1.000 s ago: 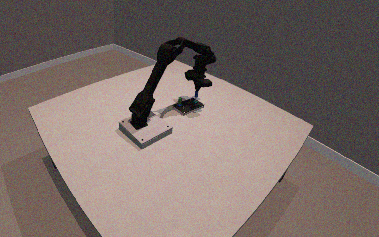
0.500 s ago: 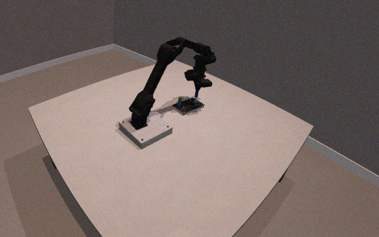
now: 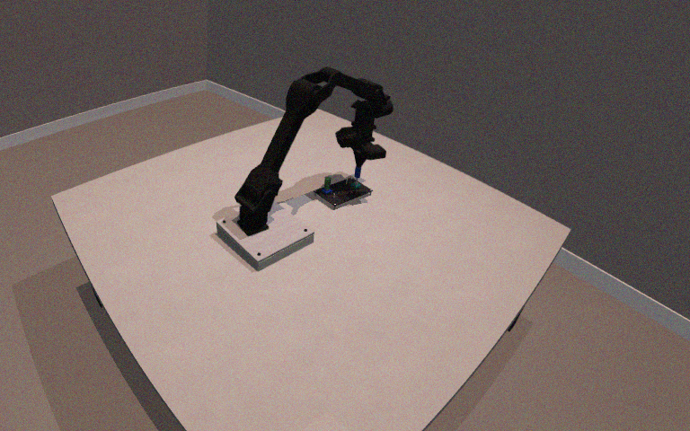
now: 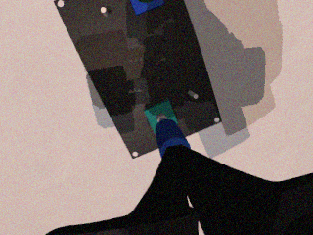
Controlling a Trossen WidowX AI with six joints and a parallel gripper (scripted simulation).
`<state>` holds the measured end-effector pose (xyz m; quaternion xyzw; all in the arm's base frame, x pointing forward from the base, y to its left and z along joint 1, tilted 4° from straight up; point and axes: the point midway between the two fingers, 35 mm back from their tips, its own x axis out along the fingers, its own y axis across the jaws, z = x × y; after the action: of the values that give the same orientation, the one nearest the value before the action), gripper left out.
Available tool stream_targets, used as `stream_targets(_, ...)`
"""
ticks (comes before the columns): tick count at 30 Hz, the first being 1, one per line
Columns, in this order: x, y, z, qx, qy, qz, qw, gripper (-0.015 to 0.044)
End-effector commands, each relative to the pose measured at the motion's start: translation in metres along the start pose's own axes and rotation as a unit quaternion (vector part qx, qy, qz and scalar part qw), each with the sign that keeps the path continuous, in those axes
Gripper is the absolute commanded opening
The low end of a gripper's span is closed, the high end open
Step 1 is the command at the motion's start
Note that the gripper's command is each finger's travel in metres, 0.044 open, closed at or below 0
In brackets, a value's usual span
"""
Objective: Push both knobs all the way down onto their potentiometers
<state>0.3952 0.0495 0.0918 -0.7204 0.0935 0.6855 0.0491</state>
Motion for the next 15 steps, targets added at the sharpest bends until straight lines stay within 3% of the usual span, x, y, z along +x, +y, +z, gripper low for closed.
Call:
stream_targets(1, 0.0036, -0.0007, -0.0001, -0.002, -0.001, -0.002, 1.0, 0.0)
stream_targets(15, 0.0105, -0.0007, 0.0, -0.002, -0.001, -0.002, 1.0, 0.0)
